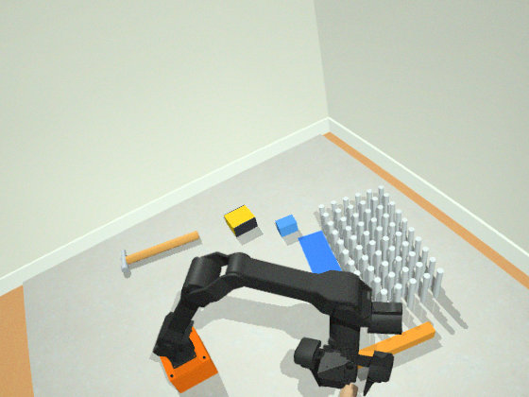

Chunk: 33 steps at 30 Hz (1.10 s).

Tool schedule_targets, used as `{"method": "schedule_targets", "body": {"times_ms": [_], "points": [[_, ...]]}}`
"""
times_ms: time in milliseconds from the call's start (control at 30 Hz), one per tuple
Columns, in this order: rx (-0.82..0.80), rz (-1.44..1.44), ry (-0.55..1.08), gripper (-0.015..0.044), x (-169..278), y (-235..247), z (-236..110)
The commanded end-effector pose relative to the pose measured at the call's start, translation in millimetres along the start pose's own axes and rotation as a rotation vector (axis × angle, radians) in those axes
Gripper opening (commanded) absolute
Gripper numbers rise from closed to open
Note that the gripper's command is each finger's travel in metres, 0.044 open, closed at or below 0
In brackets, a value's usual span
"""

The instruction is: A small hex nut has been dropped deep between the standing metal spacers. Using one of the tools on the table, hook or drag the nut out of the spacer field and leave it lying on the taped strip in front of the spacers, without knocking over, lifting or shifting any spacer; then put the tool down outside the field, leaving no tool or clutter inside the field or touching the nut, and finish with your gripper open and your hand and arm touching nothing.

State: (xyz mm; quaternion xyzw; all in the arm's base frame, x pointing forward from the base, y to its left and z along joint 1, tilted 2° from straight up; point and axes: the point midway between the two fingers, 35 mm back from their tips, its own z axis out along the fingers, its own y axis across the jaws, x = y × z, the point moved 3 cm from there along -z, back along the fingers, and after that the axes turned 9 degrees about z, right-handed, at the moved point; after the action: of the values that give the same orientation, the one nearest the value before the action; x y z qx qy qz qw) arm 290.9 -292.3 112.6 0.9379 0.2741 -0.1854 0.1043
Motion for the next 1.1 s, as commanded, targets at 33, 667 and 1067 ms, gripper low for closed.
{"method": "schedule_targets", "body": {"times_ms": [33,667,1067], "points": [[0.019,-0.005,-0.011,0.044,25,-3,43],[0.019,-0.005,-0.01,0.0309,27,-4,45],[0.019,-0.005,-0.01,0.028,29,-4,48]]}}
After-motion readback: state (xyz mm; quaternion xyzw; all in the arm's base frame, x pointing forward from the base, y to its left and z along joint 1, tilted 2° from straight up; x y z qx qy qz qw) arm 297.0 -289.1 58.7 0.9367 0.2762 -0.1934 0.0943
